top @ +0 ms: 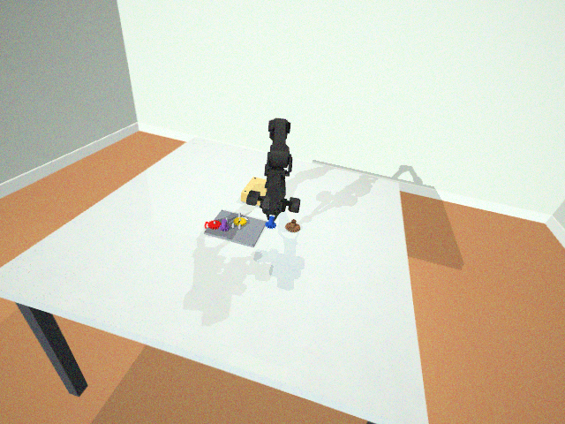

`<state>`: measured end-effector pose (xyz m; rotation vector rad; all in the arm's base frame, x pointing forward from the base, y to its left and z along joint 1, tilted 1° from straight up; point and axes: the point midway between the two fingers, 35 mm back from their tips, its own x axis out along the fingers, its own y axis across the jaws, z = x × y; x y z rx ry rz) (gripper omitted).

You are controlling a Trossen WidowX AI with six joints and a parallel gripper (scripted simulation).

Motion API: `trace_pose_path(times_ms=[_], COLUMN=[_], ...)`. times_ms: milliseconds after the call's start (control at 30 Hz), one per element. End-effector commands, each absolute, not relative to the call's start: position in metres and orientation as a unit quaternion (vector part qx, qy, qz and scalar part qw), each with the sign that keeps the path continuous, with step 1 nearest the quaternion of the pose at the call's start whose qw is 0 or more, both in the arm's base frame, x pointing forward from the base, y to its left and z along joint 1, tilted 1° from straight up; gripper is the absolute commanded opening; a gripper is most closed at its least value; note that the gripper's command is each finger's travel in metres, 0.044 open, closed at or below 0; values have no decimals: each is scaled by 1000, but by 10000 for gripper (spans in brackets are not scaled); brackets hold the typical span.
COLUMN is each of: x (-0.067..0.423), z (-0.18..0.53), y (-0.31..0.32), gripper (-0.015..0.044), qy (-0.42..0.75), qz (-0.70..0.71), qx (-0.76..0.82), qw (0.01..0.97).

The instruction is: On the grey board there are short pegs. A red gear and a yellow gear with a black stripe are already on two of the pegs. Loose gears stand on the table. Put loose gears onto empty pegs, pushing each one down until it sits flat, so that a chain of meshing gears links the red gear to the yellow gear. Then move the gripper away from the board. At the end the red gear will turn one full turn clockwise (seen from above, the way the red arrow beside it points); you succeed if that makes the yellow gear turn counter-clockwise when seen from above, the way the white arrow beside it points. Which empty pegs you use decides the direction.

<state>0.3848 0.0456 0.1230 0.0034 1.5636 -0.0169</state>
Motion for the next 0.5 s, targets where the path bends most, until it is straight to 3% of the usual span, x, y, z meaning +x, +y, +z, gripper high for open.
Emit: trace_pose_path(times_ms=[0, 467], x=[385, 379], z=[138, 165], y=[45, 44], gripper=[0, 0], qy=[697, 698], qz=[-6, -6], qx=[0, 1], qw=[717, 716])
